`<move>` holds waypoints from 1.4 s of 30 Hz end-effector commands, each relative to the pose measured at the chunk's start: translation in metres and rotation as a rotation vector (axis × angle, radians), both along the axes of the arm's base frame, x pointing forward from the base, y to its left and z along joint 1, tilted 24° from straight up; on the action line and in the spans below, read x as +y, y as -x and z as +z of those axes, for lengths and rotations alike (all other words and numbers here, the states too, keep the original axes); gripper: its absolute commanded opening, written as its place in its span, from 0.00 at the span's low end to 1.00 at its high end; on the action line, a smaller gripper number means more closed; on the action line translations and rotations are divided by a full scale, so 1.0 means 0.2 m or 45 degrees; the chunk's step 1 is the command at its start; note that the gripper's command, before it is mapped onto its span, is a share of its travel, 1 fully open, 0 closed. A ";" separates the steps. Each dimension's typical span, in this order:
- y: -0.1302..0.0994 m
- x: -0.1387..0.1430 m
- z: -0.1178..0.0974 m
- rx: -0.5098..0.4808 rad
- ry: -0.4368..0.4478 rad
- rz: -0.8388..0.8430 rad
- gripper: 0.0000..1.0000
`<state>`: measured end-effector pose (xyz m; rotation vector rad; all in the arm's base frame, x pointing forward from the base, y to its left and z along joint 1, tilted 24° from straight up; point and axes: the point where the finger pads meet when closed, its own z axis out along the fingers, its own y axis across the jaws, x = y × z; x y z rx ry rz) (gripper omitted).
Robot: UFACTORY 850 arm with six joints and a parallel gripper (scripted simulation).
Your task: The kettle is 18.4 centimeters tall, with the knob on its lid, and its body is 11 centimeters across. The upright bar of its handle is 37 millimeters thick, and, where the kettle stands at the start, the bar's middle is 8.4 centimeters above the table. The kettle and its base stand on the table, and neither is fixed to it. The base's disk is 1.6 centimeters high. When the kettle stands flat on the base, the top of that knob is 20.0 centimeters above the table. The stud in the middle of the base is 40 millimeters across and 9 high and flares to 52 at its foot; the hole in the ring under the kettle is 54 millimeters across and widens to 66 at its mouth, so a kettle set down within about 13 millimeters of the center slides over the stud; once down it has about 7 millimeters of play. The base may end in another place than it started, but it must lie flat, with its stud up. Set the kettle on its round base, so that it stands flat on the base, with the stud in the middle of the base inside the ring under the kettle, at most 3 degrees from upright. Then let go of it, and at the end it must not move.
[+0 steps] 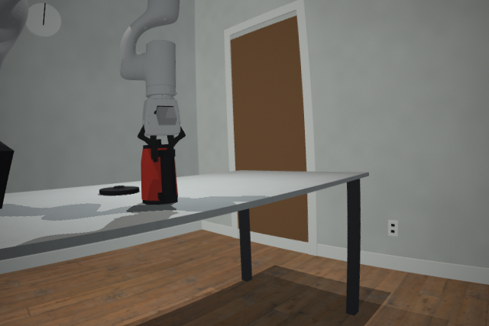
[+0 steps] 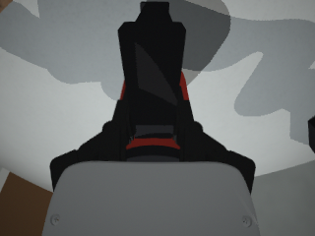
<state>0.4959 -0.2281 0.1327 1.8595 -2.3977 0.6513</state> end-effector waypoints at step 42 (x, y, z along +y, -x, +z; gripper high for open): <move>0.01 0.02 0.06 -0.002 0.001 0.000 0.00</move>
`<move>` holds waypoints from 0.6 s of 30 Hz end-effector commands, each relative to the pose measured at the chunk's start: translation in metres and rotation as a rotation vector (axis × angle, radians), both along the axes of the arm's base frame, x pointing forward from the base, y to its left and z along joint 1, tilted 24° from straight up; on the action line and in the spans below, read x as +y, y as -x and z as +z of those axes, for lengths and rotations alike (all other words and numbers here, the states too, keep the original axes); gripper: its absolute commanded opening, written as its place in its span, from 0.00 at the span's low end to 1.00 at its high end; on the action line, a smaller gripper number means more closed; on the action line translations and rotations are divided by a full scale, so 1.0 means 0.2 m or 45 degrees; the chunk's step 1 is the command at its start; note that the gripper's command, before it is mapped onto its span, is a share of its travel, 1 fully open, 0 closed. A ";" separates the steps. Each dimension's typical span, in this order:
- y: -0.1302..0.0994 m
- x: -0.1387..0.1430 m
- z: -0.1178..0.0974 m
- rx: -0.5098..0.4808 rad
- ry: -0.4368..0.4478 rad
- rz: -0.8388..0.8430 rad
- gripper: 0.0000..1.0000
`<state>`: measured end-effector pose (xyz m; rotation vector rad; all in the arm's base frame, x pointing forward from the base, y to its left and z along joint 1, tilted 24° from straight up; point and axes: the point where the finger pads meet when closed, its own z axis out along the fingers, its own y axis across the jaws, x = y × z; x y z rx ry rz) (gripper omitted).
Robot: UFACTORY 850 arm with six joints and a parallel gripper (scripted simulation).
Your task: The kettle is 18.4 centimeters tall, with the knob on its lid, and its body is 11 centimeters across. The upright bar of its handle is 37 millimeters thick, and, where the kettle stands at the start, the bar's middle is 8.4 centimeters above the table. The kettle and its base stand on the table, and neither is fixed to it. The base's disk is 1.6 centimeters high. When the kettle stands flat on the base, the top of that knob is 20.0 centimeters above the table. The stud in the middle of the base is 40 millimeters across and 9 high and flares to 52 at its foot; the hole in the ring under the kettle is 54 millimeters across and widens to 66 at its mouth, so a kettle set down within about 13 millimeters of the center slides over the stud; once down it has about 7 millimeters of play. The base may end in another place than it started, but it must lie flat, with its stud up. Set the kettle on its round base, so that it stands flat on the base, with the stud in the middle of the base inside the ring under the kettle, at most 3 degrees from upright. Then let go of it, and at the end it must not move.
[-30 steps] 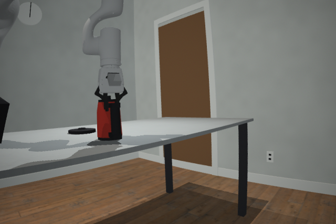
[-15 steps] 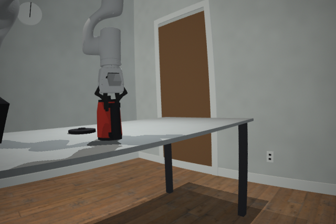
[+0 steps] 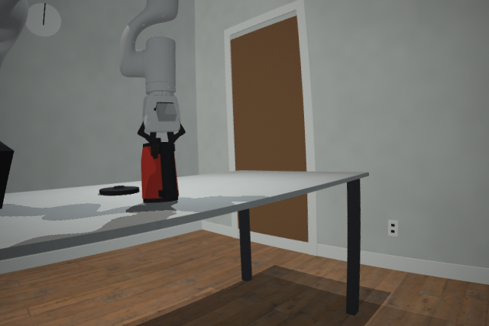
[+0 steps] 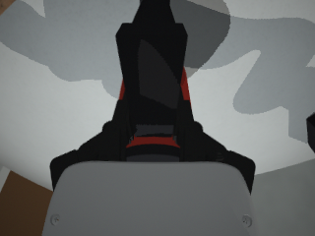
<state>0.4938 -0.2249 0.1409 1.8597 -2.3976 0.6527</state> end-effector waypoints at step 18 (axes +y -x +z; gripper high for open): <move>0.03 0.05 0.15 -0.001 0.000 0.000 0.00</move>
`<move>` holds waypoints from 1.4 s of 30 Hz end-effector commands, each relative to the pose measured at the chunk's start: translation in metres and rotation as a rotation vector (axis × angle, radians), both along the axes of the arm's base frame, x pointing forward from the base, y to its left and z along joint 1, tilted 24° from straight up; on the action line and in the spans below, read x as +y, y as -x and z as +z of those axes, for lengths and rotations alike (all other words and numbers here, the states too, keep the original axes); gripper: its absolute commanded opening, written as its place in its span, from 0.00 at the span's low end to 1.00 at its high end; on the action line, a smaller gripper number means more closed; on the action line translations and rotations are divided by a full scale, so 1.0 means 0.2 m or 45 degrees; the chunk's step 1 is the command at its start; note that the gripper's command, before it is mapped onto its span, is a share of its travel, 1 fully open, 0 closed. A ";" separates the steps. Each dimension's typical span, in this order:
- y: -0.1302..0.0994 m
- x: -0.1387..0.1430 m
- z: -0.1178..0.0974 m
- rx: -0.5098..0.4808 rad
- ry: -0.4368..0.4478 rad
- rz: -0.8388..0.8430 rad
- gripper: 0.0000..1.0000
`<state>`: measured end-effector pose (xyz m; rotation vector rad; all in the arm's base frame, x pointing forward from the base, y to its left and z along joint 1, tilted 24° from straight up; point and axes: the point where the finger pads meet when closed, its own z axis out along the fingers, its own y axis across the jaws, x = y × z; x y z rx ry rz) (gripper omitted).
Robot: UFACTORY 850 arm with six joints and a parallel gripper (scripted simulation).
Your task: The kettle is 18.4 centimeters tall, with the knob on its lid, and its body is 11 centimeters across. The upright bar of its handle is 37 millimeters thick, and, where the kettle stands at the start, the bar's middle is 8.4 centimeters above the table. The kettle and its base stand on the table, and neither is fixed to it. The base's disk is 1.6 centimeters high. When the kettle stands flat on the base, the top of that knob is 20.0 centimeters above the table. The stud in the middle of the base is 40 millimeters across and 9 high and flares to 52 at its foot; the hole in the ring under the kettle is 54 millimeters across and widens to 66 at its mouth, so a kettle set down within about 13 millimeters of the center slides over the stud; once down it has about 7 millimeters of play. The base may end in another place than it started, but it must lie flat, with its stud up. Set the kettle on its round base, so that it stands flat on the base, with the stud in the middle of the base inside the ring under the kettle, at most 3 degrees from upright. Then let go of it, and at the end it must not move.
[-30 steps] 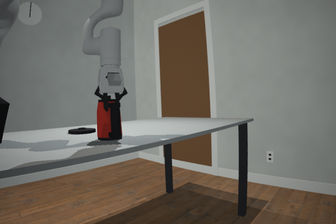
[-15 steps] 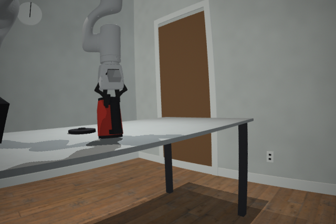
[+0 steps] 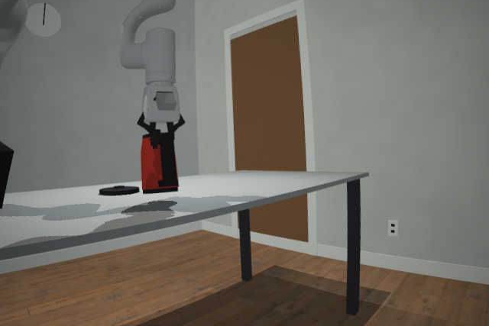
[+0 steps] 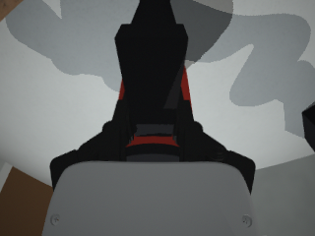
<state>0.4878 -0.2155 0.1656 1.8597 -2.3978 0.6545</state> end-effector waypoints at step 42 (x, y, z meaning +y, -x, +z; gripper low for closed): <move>0.01 0.02 0.05 0.001 -0.001 0.000 0.00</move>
